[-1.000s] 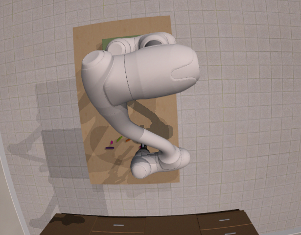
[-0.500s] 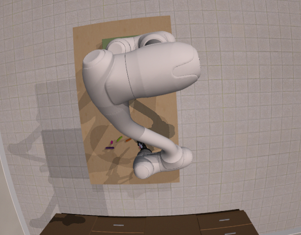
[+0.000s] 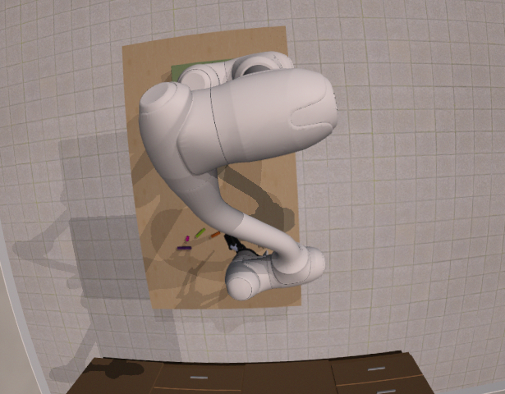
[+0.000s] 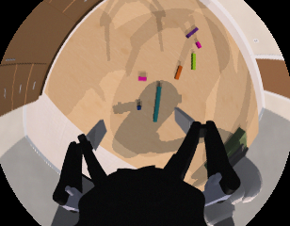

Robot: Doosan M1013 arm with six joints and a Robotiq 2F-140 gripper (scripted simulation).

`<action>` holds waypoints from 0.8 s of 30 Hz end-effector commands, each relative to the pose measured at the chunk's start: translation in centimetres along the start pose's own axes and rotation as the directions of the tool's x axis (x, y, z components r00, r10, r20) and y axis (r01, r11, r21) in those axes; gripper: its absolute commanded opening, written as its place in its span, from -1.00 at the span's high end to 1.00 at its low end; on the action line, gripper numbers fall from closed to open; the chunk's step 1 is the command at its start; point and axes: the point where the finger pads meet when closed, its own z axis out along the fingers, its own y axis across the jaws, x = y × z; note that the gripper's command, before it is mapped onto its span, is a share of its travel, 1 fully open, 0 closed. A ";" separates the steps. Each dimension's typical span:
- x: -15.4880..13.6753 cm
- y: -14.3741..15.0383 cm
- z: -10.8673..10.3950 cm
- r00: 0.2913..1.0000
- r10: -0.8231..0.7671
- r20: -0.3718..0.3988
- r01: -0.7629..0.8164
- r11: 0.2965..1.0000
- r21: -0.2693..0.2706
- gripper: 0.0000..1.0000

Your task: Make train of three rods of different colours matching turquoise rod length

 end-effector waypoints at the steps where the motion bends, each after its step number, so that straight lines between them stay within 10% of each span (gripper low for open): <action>1: 0.0 0.0 0.0 1.000 -0.010 0.002 0.010 1.000 0.002 -1.00; 3: 0.0 0.0 0.0 1.000 -0.010 0.002 0.010 1.000 0.002 -1.00; 4: 0.0 0.0 0.0 1.000 -0.010 0.002 0.010 1.000 0.002 0.71; 24: 0.0 0.0 0.0 1.000 -0.010 0.002 0.010 1.000 0.002 0.71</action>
